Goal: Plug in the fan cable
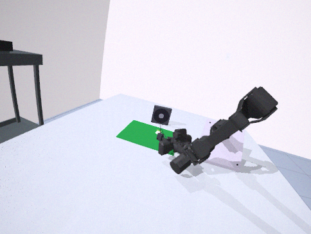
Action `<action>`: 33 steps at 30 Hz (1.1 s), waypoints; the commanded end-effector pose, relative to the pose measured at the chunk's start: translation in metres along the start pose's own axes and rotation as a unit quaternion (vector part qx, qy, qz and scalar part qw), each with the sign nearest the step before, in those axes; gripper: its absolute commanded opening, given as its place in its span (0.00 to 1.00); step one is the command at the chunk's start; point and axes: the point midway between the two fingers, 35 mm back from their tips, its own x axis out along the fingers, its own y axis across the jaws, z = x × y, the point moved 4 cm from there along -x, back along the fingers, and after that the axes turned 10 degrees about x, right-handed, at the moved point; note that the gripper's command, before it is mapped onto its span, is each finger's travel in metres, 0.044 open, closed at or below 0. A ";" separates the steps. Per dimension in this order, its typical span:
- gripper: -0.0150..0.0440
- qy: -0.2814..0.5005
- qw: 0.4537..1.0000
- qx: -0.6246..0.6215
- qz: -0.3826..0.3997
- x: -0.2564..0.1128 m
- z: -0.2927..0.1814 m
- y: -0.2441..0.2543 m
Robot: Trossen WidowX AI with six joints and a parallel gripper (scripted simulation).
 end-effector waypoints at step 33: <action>0.98 0.011 0.994 -0.062 -0.084 -0.053 0.041 -0.004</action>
